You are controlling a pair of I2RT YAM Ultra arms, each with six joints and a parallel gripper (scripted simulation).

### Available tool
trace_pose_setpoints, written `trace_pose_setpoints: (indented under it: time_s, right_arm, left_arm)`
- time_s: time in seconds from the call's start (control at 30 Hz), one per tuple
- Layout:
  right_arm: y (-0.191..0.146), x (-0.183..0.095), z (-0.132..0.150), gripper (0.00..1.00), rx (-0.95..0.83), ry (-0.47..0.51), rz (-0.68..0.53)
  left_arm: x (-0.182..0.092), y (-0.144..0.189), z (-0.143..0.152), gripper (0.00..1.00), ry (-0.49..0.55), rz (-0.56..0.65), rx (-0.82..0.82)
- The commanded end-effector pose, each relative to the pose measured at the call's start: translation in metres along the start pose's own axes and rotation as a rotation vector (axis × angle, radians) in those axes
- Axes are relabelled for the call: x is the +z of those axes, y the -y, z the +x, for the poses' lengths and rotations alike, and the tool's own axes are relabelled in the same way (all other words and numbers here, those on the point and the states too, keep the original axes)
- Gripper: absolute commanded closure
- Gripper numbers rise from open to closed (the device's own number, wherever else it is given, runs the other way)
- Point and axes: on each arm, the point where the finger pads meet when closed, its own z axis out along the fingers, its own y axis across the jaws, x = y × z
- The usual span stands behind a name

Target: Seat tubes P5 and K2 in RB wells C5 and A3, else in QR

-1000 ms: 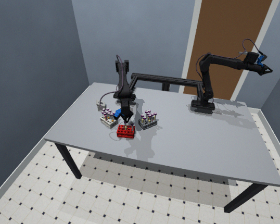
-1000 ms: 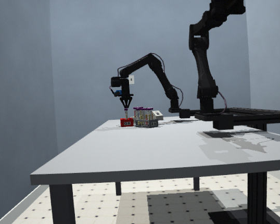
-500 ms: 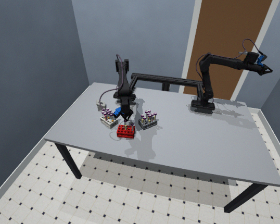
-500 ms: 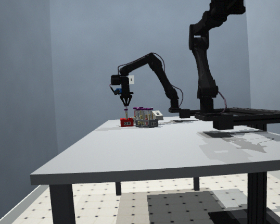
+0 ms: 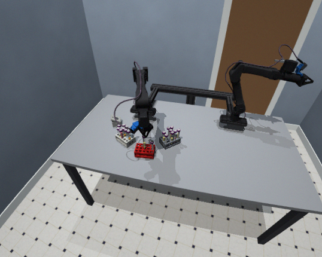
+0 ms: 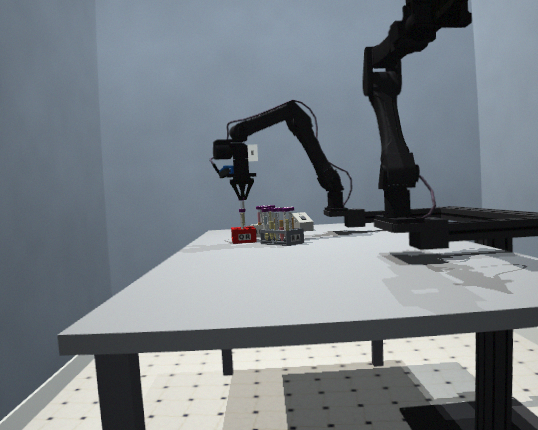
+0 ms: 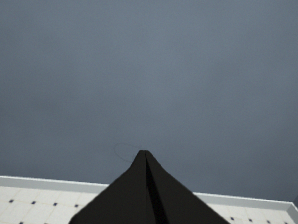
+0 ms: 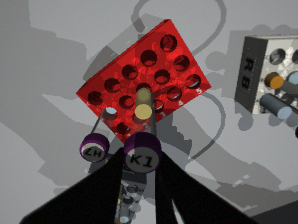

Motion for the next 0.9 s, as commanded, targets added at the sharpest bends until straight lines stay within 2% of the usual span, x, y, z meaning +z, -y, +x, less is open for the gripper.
trace_pose_setpoints:
  time_s: [0.0,0.87]
  right_arm:
    - [-0.002,-0.016,-0.005,1.00,0.001,0.016,-0.019]
    - [-0.001,-0.046,-0.005,1.00,0.001,0.022,-0.030]
  left_arm:
    - [-0.011,-0.002,-0.026,1.00,0.059,0.000,0.006]
    - [-0.011,-0.002,-0.026,1.00,0.059,0.000,0.006]
